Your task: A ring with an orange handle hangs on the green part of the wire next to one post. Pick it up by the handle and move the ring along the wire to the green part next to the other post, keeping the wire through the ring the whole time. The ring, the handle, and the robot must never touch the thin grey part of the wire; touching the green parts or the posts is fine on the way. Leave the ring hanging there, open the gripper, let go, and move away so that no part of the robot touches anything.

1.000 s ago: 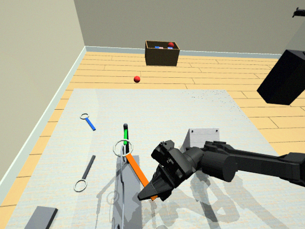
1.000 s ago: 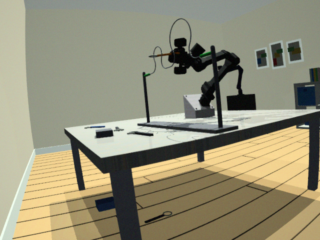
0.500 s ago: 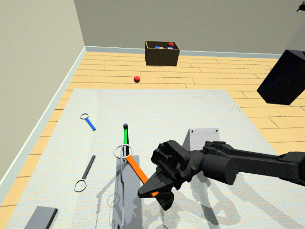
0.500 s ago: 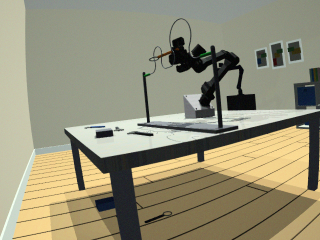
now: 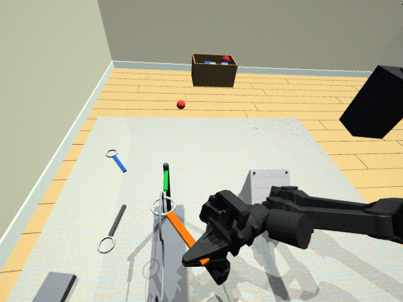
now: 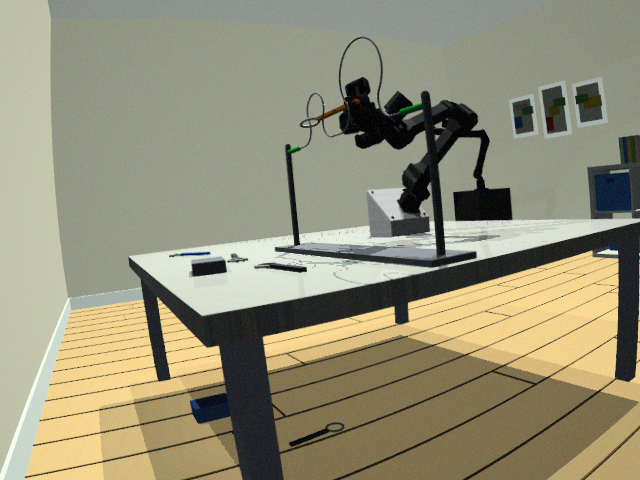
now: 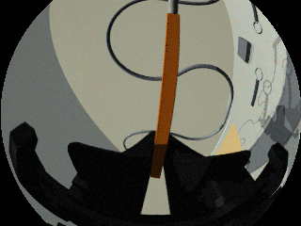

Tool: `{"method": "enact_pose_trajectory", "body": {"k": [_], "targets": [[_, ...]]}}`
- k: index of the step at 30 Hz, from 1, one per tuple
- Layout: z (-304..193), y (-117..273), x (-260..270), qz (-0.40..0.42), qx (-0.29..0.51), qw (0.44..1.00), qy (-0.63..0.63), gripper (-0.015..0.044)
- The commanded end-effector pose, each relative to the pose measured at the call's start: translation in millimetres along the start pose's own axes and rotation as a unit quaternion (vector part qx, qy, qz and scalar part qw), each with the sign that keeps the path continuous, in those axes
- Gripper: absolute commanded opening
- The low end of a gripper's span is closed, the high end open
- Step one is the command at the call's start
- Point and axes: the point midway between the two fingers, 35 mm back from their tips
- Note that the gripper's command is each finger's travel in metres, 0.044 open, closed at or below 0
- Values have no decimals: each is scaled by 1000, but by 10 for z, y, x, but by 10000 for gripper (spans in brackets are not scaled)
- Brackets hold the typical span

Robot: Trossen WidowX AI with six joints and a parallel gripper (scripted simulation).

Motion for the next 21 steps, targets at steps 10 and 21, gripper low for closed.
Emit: {"method": "enact_pose_trajectory", "body": {"k": [10, 21], "targets": [[-41, 53, -316, -41, 19, 995, 84, -150], [-9, 157, -680, -98, 46, 975, 194, -150]]}}
Point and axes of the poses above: the point midway between the two fingers, 35 mm back from their tips, its own y axis back along the fingers, its own x axis across the jaws, z = x × y, and after that the axes turned 12 degrees about y, right-handed
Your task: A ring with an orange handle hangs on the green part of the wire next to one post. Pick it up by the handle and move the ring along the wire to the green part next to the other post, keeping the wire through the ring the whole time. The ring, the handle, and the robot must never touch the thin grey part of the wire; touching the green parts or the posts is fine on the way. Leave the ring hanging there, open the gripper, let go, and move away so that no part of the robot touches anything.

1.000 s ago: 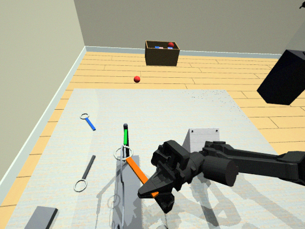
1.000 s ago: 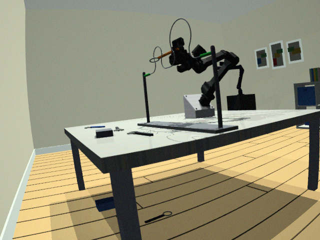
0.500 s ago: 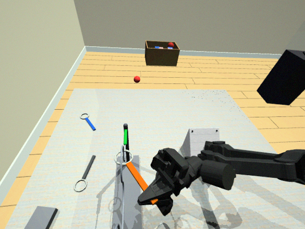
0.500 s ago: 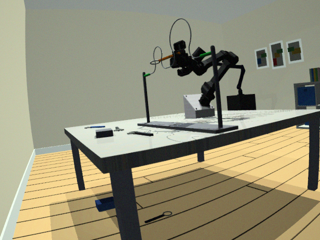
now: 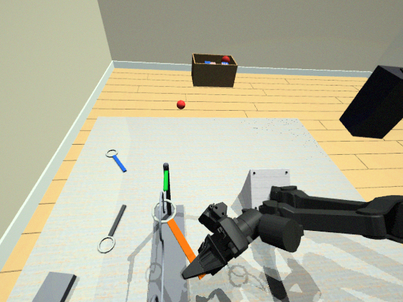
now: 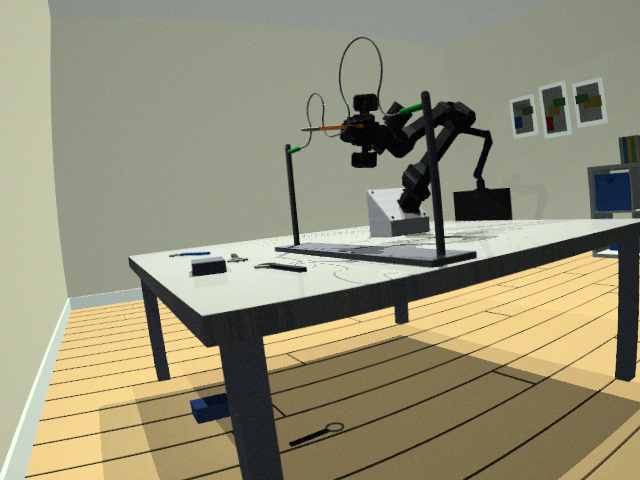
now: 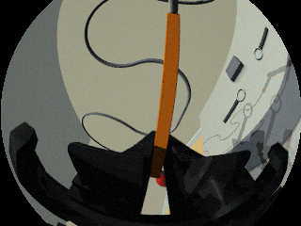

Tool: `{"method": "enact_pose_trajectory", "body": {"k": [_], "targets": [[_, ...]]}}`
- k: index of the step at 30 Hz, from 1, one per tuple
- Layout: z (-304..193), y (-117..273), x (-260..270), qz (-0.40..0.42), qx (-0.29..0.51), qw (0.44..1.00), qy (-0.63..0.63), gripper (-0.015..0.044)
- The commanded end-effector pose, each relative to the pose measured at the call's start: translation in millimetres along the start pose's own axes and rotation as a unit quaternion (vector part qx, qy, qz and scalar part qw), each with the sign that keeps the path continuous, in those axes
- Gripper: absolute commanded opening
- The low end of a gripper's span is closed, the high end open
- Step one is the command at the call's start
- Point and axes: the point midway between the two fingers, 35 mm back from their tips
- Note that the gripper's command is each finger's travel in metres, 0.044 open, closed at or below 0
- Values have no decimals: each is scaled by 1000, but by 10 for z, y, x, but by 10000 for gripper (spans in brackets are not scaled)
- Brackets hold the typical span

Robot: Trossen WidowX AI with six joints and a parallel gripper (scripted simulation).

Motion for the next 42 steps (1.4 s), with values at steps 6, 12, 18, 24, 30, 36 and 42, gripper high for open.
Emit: {"method": "enact_pose_trajectory", "body": {"k": [6, 12, 18, 24, 30, 36, 42], "targets": [[-34, 61, -343, -53, 26, 993, 98, -150], [-26, 42, -540, -82, 11, 984, 159, -150], [13, 84, -762, -114, 14, 967, 227, -150], [83, 166, -958, -143, 29, 946, 291, -150], [181, 261, -1139, -172, 44, 919, 352, -150], [300, 361, -1295, -198, 59, 888, 410, -150], [434, 461, -1422, -222, 73, 855, 462, -150]]}}
Point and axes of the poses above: the point midway between the two fingers, 35 mm back from their tips, its own y axis back along the fingers, its own x axis across the jaws, z = x × y, and after that the axes turned 12 degrees about y, right-handed
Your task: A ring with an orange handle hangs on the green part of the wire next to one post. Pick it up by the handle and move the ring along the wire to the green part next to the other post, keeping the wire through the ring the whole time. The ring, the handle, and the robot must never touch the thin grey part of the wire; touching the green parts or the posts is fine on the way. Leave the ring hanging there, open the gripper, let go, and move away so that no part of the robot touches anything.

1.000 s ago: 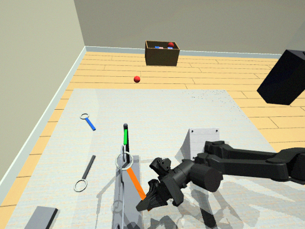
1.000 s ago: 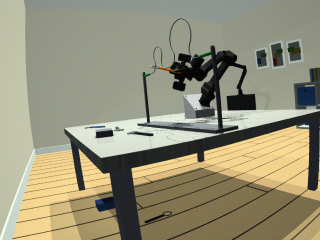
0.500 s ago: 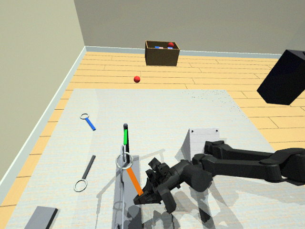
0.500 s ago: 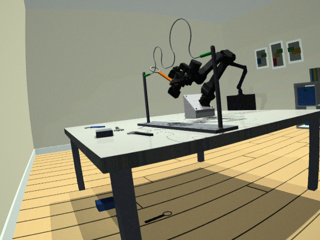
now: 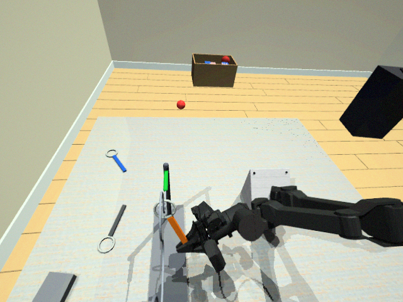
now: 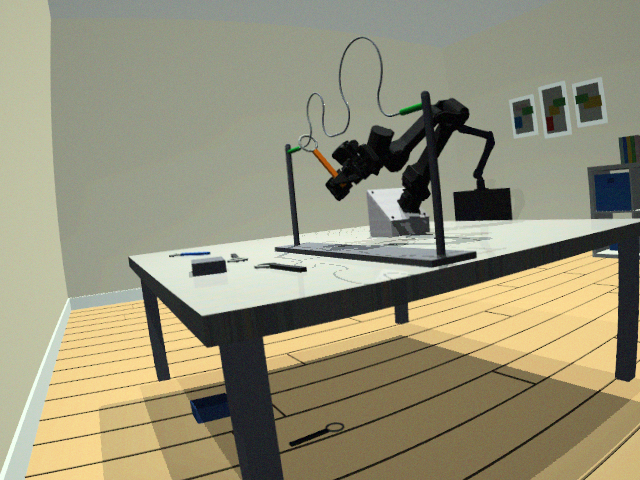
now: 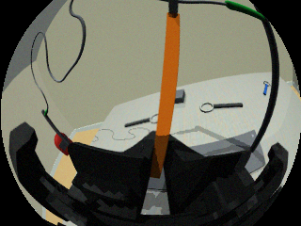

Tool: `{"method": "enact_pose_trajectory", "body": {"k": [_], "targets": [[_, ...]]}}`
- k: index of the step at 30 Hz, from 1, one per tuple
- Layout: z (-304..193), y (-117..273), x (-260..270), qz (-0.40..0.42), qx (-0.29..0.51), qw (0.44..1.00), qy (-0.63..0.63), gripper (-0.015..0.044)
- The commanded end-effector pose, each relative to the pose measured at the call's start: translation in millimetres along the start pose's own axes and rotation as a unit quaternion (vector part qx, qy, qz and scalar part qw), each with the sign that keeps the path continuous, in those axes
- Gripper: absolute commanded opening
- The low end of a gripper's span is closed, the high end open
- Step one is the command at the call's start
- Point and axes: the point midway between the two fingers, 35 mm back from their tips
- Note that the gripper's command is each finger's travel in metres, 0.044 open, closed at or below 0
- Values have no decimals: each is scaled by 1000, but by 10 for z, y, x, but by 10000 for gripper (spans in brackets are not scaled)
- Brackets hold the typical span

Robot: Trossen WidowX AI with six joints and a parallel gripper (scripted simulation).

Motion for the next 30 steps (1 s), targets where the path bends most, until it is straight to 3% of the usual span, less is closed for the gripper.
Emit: {"method": "enact_pose_trajectory", "body": {"k": [1, 30], "targets": [[-24, 25, -162, -19, 10, 999, 42, -150], [26, 188, -798, -80, 42, 978, 189, -150]]}}
Point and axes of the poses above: the point midway between the two fingers, 35 mm back from their tips, its own y axis back along the fingers, its own x axis across the jaws, z = x × y, and after that the axes turned 12 degrees about y, right-handed
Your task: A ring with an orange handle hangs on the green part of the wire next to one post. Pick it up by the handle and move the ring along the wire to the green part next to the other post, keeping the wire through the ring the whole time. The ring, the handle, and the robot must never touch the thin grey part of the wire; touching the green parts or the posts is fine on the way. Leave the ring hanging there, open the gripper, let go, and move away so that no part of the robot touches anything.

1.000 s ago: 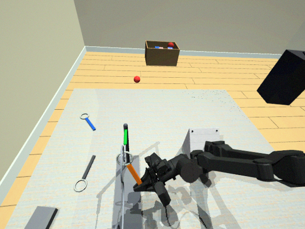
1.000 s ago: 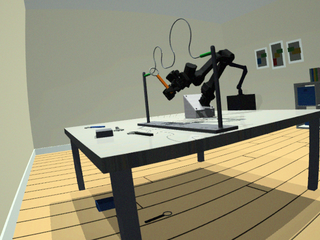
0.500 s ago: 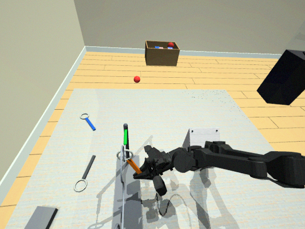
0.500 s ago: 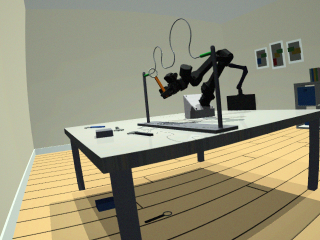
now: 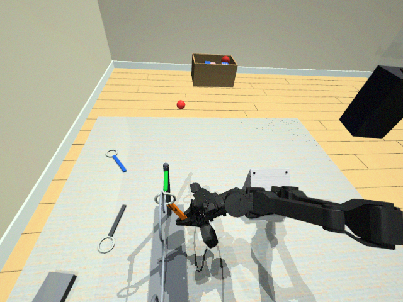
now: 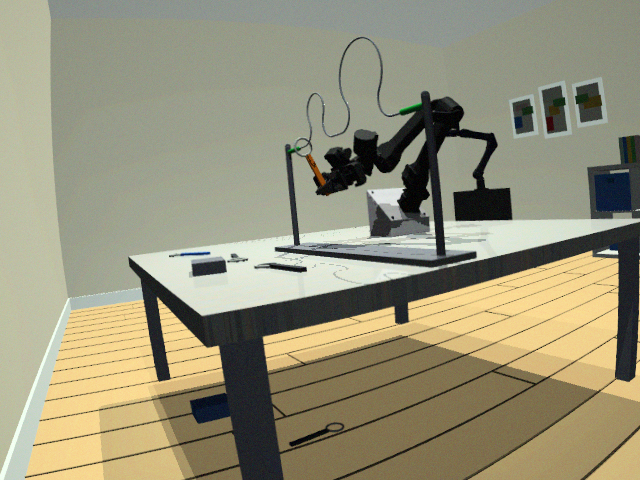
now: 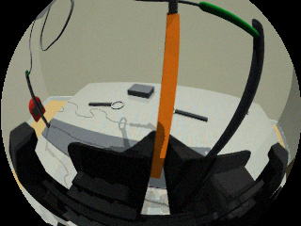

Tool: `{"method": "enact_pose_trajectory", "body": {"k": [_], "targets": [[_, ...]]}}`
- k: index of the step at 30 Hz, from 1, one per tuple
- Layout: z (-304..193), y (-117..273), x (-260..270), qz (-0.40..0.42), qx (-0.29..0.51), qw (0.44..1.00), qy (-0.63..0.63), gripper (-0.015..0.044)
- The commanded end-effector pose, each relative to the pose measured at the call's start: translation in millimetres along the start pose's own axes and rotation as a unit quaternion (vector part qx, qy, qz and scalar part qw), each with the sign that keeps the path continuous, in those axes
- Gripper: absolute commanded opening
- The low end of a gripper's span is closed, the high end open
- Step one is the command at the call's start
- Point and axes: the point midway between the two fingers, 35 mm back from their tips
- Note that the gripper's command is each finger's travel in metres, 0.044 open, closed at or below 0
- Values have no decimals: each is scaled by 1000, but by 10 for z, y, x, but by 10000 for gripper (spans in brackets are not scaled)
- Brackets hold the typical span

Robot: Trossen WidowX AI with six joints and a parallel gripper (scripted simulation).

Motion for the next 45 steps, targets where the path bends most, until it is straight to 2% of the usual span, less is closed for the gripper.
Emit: {"method": "enact_pose_trajectory", "body": {"k": [1, 45], "targets": [[-11, 11, -72, -4, 1, 1000, 8, -150], [-169, 20, -414, -6, 1, 1000, 13, -150]]}}
Point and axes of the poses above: the point midway between the two fingers, 35 mm back from their tips, its own y axis back along the fingers, its own x axis across the jaws, z = x × y, and after that the axes turned 12 degrees about y, right-handed
